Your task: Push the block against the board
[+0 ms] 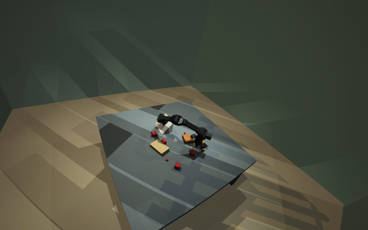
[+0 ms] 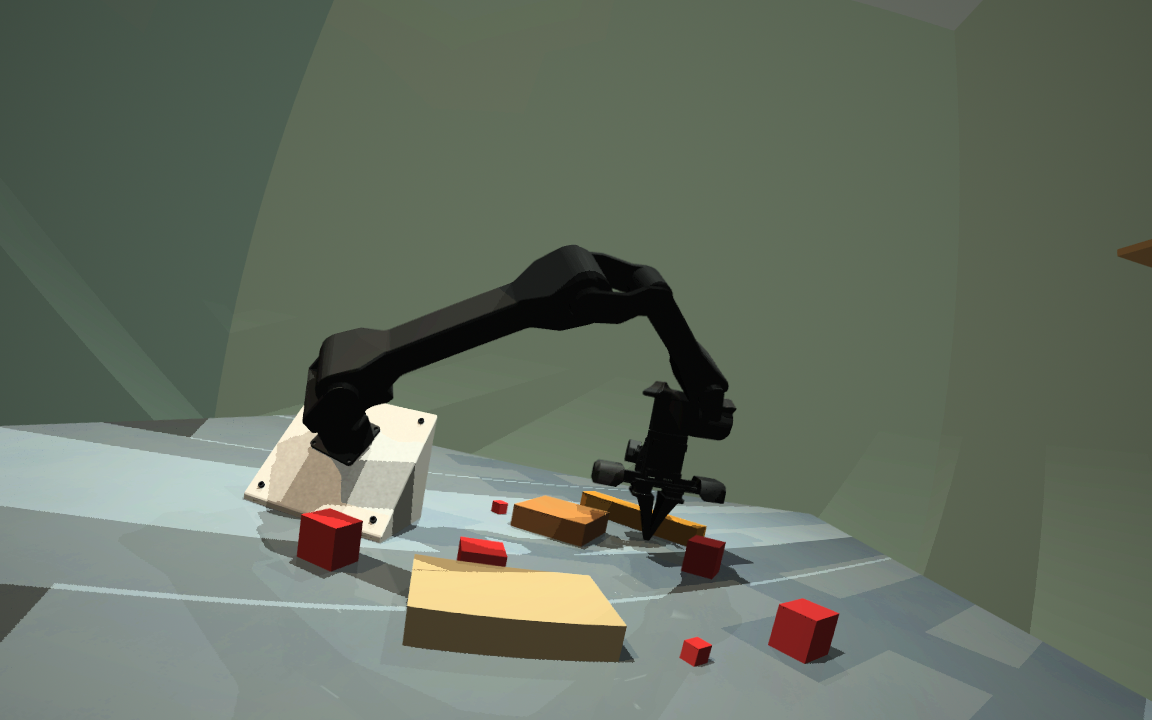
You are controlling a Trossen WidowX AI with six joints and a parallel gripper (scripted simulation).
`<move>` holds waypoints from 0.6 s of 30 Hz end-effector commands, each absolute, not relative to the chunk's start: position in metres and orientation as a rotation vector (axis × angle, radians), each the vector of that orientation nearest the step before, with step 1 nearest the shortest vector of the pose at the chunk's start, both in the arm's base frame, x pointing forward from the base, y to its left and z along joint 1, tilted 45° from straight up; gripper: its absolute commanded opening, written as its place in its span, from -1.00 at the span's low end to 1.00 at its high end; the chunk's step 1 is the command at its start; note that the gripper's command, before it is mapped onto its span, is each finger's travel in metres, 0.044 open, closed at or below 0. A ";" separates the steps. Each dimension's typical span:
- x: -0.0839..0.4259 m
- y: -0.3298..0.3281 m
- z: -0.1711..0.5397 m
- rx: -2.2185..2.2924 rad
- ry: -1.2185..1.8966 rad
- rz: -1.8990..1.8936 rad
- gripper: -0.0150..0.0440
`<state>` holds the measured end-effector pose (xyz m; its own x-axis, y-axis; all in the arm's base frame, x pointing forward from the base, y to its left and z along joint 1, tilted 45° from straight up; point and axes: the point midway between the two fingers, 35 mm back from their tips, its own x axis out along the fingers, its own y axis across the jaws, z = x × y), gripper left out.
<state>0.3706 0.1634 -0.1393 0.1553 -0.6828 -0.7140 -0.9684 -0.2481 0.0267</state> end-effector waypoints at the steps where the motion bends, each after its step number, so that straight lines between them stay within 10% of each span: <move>1: 0.370 0.172 -0.143 -1.992 1.559 0.860 -0.49; 18: 0.373 0.160 -0.132 -1.992 1.560 0.860 -0.49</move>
